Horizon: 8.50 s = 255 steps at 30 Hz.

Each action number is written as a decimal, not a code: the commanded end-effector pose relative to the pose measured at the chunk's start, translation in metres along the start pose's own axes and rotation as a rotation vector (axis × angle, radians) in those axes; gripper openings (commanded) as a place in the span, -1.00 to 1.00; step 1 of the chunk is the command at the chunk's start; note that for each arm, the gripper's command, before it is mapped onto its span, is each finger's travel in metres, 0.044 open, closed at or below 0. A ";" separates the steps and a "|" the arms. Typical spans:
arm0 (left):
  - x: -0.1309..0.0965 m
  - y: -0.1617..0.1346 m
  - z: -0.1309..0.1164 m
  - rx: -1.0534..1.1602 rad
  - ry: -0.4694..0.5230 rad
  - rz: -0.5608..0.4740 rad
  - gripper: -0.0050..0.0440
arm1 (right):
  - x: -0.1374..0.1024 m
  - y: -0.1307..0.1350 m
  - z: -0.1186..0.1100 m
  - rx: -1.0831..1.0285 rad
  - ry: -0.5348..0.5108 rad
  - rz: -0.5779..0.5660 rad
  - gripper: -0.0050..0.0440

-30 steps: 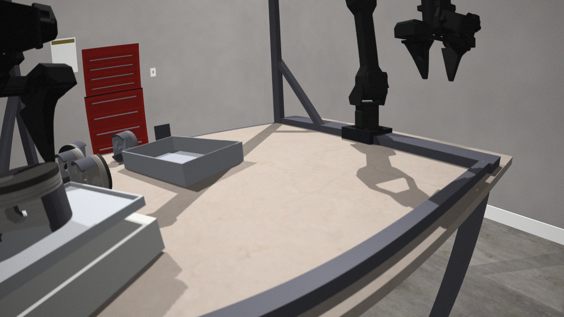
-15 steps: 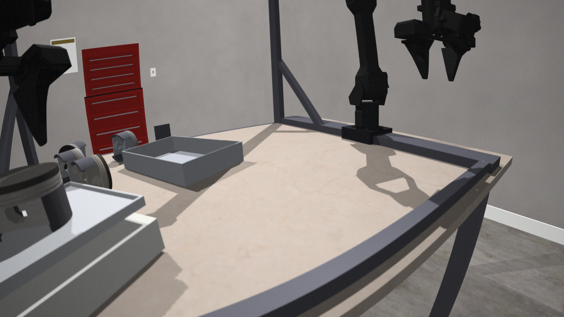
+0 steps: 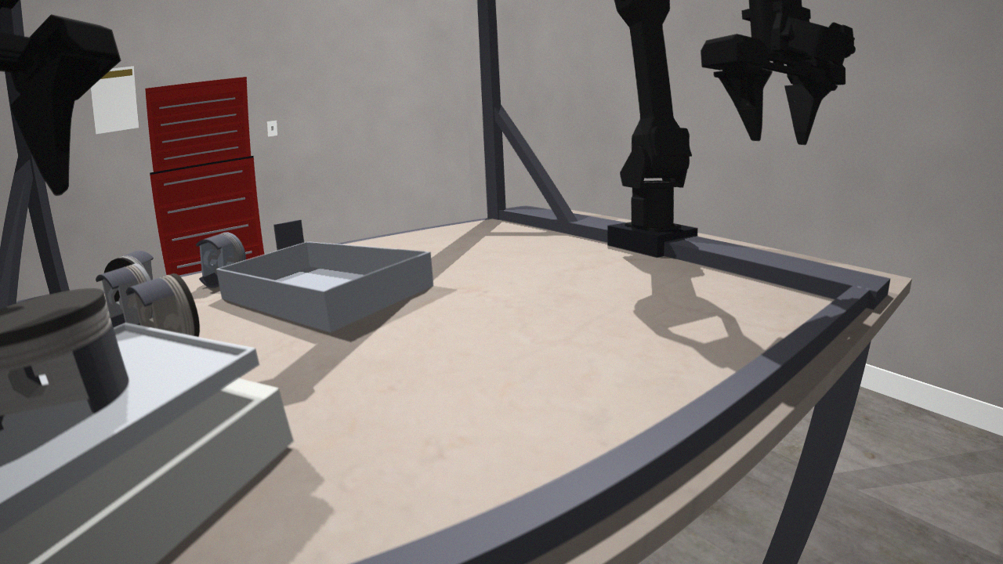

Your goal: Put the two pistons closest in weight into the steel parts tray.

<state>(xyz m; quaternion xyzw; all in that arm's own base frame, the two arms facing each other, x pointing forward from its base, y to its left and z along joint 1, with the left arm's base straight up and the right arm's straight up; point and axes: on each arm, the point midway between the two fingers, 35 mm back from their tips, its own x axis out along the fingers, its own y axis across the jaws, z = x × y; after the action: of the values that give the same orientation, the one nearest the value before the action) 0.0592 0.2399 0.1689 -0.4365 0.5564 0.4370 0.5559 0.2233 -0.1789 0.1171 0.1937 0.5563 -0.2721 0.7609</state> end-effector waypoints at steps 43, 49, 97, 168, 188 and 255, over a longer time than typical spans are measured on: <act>-0.005 0.000 0.004 0.002 -0.018 -0.001 0.84 | 0.005 0.015 -0.111 0.177 -0.057 -0.055 0.75; -0.005 0.000 0.004 0.002 -0.018 -0.001 0.84 | 0.004 0.016 -0.114 0.178 -0.070 -0.055 0.75; -0.005 0.000 0.004 0.002 -0.018 -0.001 0.84 | 0.003 0.016 -0.106 0.176 -0.075 -0.047 0.75; -0.005 0.000 0.004 0.002 -0.018 -0.001 0.84 | 0.016 0.001 -0.002 -0.005 0.000 0.001 0.80; -0.005 0.000 0.004 0.002 -0.018 -0.001 0.84 | 0.044 0.001 -0.006 -0.006 0.006 0.001 0.80; -0.005 0.000 0.004 0.002 -0.018 -0.001 0.84 | 0.074 0.000 0.006 -0.006 -0.033 0.000 -0.15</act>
<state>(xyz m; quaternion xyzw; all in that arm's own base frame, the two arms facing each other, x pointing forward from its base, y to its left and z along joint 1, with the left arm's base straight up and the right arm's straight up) 0.0592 0.2399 0.1689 -0.4365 0.5564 0.4370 0.5559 0.2375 -0.1901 0.0283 0.1954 0.5654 -0.2678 0.7553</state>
